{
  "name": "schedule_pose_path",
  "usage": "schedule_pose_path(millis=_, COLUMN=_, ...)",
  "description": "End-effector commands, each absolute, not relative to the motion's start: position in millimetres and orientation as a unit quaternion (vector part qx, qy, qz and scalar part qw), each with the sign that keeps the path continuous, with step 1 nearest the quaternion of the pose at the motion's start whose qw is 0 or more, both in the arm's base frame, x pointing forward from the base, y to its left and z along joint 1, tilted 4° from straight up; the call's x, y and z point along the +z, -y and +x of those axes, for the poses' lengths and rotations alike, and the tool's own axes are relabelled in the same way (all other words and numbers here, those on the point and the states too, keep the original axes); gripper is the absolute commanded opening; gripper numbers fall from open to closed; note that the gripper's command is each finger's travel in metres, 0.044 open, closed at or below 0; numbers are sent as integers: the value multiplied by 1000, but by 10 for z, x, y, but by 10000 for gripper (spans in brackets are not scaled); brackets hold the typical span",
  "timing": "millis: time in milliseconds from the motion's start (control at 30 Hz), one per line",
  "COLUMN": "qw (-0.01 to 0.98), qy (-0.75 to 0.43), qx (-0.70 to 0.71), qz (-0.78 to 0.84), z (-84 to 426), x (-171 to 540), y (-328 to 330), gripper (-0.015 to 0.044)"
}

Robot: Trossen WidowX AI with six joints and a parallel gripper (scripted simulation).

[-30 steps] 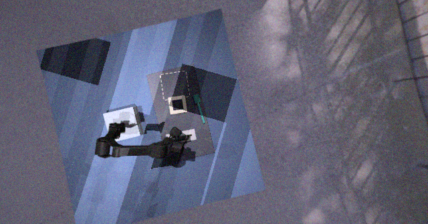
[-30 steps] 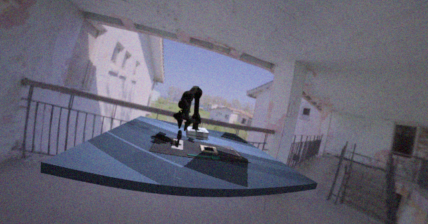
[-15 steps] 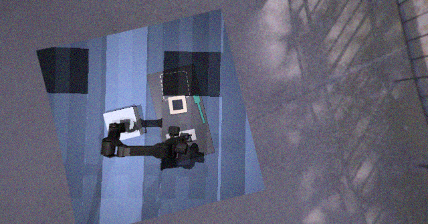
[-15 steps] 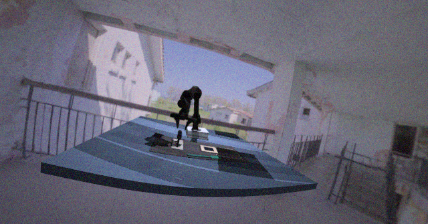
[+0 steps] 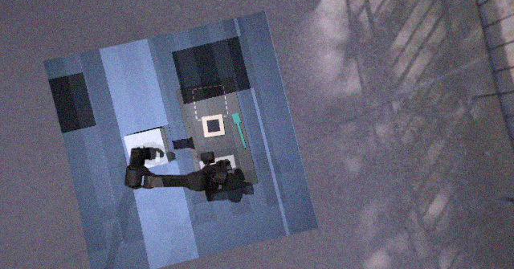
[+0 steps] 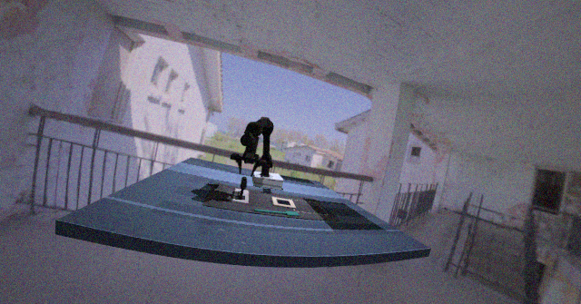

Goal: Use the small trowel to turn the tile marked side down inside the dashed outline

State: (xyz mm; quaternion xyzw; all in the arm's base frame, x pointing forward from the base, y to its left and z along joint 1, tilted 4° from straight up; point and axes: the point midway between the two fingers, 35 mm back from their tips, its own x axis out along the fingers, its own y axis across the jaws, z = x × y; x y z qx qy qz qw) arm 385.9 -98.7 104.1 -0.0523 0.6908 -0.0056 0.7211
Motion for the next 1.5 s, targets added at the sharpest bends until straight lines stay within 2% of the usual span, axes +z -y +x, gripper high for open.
schedule_pose_path(millis=0, qw=720, qy=-692, qx=-3, qz=-59, z=3869, x=990, y=1000, gripper=270)
schedule_pose_path(millis=833, qw=719, qy=-692, qx=6, qz=-69, z=3895, x=606, y=1036, gripper=270)
schedule_pose_path(millis=1000, qw=719, qy=-692, qx=6, qz=-69, z=3895, x=606, y=1036, gripper=139)
schedule_pose_path(millis=1467, qw=719, qy=-692, qx=6, qz=-69, z=3895, x=606, y=1036, gripper=130)
